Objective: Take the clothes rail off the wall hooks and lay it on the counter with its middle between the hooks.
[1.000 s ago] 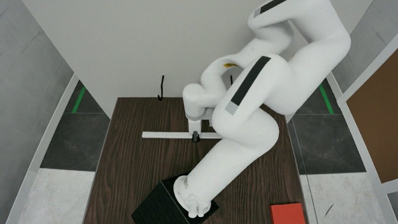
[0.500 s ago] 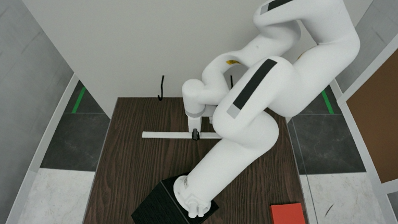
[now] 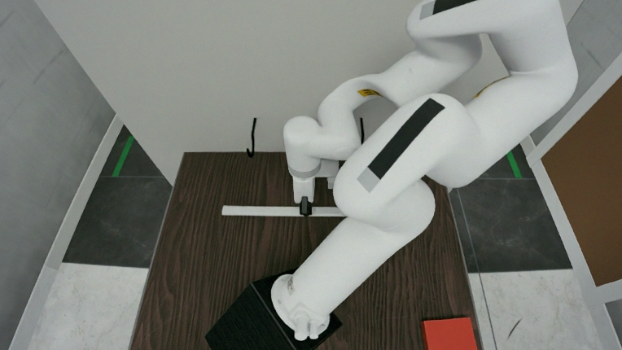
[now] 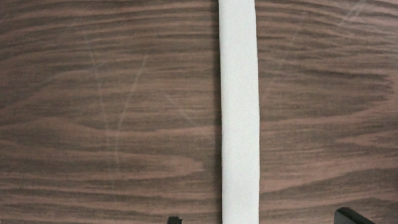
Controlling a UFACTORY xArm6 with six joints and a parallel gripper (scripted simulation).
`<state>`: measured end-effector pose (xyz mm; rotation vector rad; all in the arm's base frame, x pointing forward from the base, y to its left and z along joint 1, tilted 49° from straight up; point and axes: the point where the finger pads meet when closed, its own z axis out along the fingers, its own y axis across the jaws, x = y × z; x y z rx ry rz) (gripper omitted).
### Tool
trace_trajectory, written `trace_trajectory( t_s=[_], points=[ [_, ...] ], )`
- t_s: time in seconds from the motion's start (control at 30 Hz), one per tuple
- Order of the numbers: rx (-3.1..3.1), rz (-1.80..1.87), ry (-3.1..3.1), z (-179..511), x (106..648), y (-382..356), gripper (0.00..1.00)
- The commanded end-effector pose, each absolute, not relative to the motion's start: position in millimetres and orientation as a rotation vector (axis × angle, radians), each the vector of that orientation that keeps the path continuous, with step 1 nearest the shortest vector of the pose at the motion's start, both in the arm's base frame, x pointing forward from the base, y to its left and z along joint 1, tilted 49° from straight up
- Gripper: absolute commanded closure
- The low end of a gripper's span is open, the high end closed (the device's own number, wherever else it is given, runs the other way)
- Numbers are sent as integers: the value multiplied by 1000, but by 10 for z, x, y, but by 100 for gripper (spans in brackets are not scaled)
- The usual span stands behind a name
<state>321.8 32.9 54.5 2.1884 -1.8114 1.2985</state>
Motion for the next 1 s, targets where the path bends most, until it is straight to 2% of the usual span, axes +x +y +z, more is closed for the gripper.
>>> trace_trajectory(
  t_s=[0.0,0.97],
  points=[
    [2190,1299,-1812,591,3185,367,0],
    [2190,1299,-1812,865,2948,574,0]
  ],
)
